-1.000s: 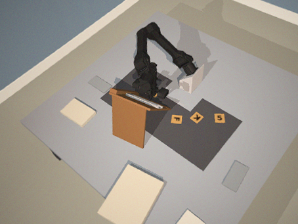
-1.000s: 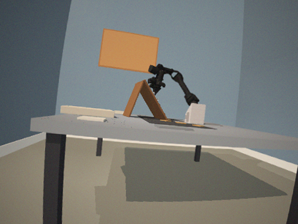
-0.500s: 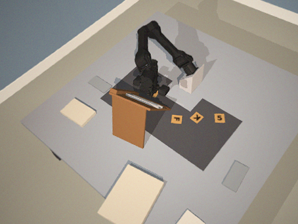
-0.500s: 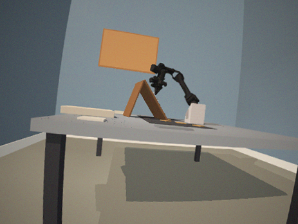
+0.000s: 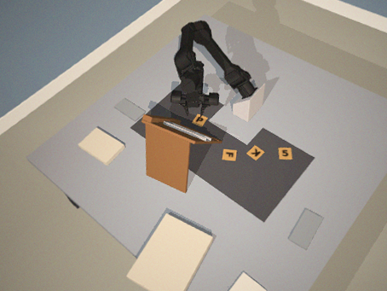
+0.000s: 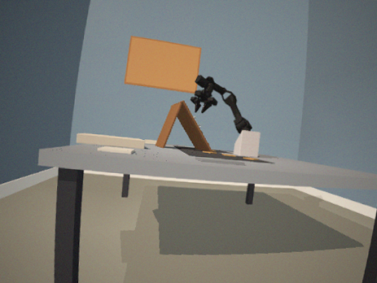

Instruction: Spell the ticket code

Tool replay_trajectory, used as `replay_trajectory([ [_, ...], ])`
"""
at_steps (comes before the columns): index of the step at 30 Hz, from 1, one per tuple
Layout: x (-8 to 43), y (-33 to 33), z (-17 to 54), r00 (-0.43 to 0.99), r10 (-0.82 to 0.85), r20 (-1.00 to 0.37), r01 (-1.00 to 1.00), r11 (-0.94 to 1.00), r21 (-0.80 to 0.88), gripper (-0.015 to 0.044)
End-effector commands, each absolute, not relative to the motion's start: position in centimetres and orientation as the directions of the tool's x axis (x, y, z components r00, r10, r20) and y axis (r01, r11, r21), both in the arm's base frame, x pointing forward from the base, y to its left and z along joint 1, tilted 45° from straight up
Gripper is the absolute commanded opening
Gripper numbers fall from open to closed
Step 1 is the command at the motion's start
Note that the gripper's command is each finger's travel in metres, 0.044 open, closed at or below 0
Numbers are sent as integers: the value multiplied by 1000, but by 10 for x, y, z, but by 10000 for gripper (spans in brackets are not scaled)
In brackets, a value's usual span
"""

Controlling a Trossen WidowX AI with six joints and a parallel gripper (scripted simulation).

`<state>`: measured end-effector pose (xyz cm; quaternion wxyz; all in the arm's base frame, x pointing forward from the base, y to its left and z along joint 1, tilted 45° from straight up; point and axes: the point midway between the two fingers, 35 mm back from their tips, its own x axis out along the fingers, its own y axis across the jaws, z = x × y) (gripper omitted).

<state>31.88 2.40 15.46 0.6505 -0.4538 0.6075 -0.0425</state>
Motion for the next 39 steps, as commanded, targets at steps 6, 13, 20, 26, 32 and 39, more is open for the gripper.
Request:
replay_trajectory([
  [6,270,52,226,474,-404,-782,-875,-115,-470,440],
  [13,249,57,247,543,-318,-777,-815,-421,-398,440],
  [20,249,57,248,545,-316,-777,-812,-430,-395,440],
  [26,249,57,248,545,-316,-777,-812,-430,-395,440],
  [32,249,57,248,545,-316,-777,-812,-430,-395,440],
  [39,249,57,248,545,-316,-777,-812,-430,-395,440],
])
